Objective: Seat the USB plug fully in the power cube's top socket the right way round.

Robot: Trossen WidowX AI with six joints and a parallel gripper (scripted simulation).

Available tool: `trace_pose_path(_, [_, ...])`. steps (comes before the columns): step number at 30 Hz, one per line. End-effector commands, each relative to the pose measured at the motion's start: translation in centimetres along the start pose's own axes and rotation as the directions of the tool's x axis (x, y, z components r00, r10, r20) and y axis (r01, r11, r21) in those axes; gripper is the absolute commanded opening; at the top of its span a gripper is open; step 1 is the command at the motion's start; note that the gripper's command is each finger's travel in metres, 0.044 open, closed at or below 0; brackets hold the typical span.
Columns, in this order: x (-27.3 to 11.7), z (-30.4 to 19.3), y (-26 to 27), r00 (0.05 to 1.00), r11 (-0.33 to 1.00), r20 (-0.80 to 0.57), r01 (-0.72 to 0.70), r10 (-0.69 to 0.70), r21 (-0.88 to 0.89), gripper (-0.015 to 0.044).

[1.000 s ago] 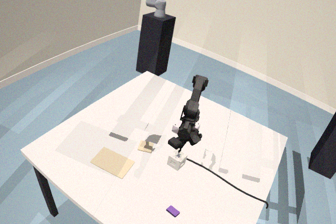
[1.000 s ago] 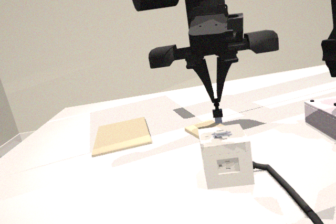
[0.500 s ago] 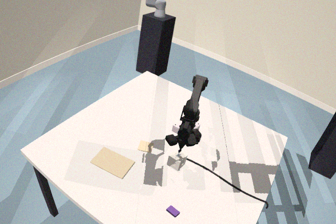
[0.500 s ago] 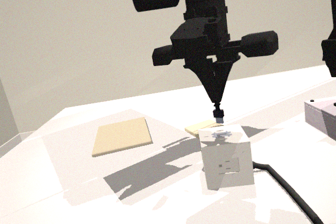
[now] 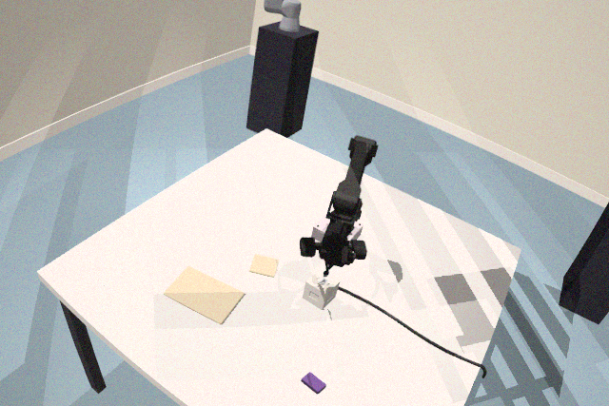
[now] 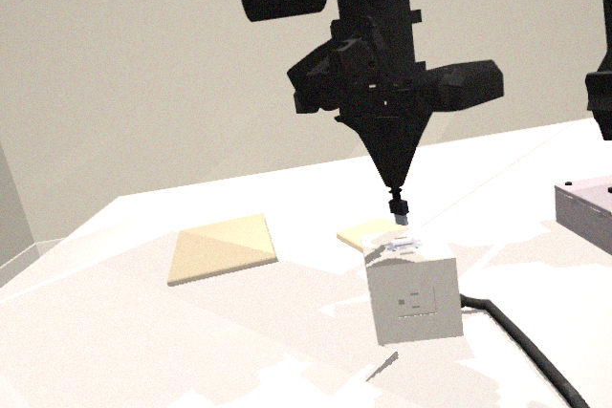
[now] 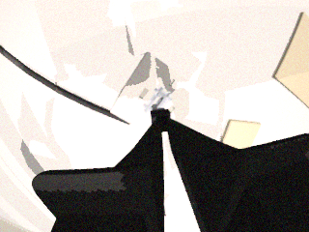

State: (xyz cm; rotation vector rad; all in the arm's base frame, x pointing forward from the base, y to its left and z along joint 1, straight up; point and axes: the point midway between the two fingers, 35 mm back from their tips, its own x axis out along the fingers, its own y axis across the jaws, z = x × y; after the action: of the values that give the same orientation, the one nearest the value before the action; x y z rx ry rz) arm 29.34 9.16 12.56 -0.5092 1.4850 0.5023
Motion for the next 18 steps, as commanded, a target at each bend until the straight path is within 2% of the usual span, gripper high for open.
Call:
trace_pose_path(1, [0.03,0.01,0.0,1.0,0.995,0.0,0.0,0.0,0.099,0.0])
trace_pose_path(18, [0.03,0.01,0.0,1.0,0.856,0.0,0.0,0.0,0.518,0.0])
